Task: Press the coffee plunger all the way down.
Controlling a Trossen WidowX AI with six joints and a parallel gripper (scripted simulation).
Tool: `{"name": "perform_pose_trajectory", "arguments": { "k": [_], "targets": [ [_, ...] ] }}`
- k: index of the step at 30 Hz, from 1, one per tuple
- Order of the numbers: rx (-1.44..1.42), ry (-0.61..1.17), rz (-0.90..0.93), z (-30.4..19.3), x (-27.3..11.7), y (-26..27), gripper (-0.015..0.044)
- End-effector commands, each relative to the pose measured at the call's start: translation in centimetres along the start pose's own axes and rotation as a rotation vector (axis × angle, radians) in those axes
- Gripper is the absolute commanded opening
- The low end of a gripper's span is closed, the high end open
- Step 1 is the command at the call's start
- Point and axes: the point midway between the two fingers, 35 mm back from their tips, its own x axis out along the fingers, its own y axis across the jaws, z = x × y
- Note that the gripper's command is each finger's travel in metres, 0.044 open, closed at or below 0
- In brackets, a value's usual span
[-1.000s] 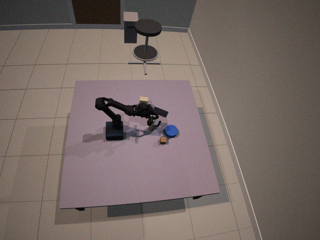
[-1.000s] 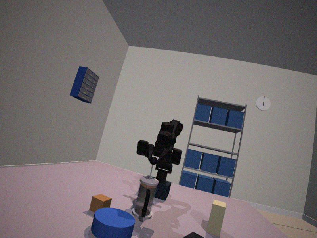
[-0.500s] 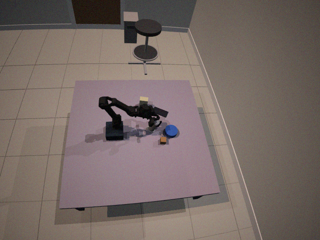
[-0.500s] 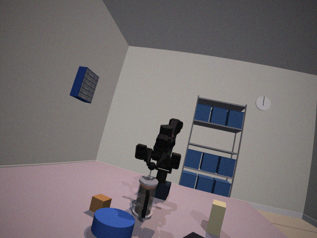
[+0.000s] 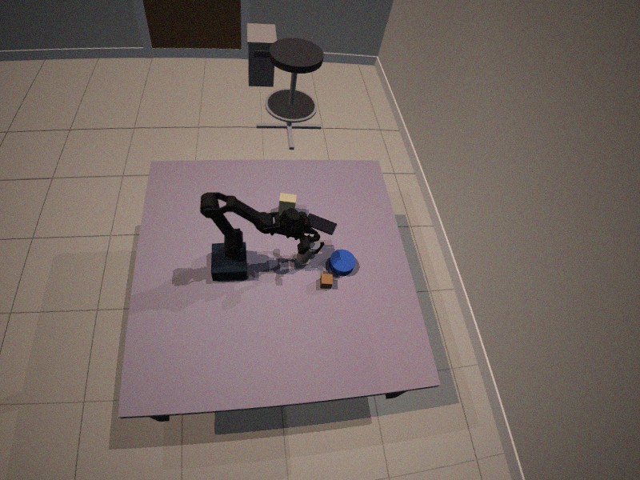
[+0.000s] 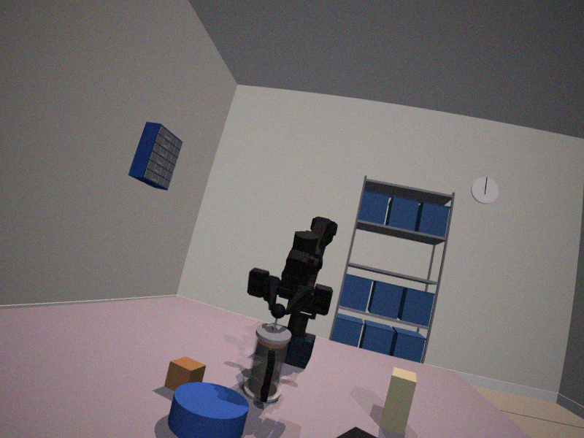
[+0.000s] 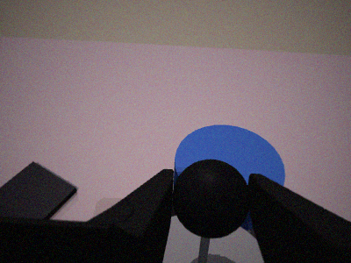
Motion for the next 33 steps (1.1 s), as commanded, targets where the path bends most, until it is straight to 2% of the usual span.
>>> {"name": "perform_pose_trajectory", "arguments": {
  "k": [1,33],
  "targets": [
    [0.009,0.063,-0.001,-1.79,0.55,0.0,0.0122],
    [0.009,0.062,-0.001,-1.36,1.08,0.01,0.0122]
  ]
}}
